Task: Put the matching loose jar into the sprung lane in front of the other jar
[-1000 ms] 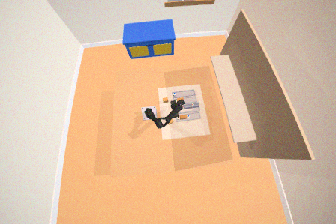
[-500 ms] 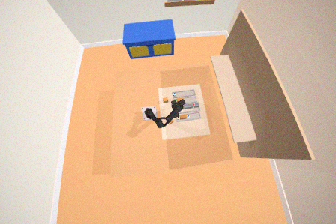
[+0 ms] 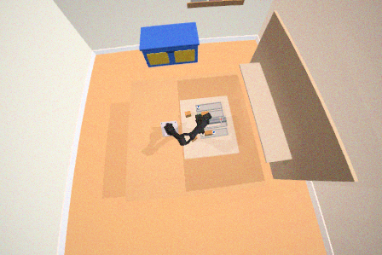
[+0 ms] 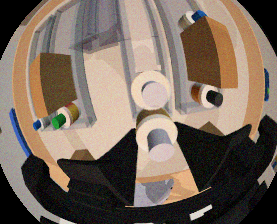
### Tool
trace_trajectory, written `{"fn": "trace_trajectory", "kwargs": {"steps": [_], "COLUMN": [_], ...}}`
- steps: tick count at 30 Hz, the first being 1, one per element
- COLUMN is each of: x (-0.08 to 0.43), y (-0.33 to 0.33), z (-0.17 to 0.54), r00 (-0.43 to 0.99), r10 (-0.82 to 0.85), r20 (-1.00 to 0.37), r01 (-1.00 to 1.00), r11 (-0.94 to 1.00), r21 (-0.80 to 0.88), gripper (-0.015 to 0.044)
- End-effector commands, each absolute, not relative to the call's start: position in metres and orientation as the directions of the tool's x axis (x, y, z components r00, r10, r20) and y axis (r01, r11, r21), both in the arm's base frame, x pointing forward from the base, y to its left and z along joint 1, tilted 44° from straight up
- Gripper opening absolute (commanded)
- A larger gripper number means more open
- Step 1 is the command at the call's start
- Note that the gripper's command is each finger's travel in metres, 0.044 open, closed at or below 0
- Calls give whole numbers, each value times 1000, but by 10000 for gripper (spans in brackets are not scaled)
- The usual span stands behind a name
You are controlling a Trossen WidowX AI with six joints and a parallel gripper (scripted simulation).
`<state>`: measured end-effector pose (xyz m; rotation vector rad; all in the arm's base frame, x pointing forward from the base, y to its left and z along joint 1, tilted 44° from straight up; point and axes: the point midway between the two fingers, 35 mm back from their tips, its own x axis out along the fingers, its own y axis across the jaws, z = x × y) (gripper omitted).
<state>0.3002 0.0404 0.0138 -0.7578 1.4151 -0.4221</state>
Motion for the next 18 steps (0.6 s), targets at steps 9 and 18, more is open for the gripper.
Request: {"fn": "trace_trajectory", "kwargs": {"steps": [9, 18], "x": [311, 316], "y": [42, 43], "z": [15, 16], "r00": [152, 152], "r10": [-677, -677], "r20": [-720, -720], "r01": [-163, -163], "r11": [701, 701], "r21": [-694, -694], "gripper": [0, 0]}}
